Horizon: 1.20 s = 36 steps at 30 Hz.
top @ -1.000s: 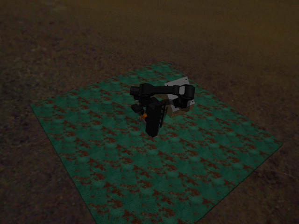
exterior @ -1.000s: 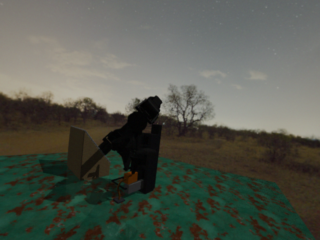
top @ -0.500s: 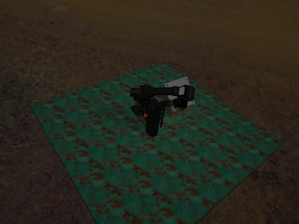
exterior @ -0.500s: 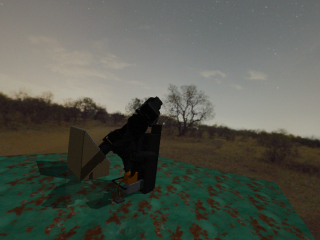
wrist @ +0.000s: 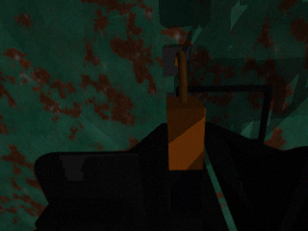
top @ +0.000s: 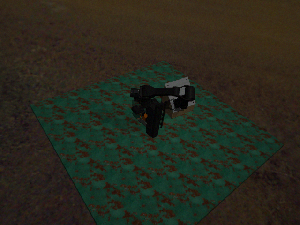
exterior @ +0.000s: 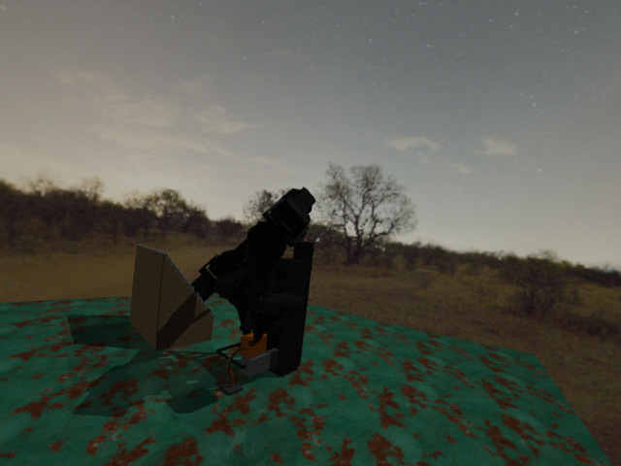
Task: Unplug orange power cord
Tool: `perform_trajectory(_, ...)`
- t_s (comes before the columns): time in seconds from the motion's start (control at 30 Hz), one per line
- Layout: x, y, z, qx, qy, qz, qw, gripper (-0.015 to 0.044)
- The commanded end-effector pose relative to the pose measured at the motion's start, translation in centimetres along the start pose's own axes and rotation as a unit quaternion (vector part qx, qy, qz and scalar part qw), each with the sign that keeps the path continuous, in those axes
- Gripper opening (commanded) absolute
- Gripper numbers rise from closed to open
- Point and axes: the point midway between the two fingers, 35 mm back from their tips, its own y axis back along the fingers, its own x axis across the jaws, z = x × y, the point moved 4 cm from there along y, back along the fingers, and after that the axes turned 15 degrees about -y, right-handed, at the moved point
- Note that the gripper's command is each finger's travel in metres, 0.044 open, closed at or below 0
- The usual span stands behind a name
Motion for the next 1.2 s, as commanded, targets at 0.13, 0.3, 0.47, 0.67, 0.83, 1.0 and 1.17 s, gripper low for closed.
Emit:
perform_trajectory(0.13, 0.5, 0.1, 1.4, -0.002, 0.000, 0.001, 1.000, 0.0000)
perform_trajectory(0.3, 0.8, 0.1, 2.1, -0.003, -0.001, 0.001, 1.000, 0.0000)
perform_trajectory(0.47, 1.0, 0.2, 2.9, -0.003, -0.001, 0.002, 1.000, 0.0000)
perform_trajectory(0.67, 1.2, 0.3, 3.9, -0.003, -0.001, 0.002, 1.000, 0.0000)
perform_trajectory(0.83, 1.4, 0.5, 4.7, -0.003, -0.002, 0.002, 1.000, 0.0000)
perform_trajectory(1.0, 1.5, 0.7, 5.5, -0.003, -0.002, 0.001, 1.000, 0.0000)
perform_trajectory(1.17, 1.4, 0.3, 4.5, -0.001, -0.003, 0.001, 1.000, 0.0079)
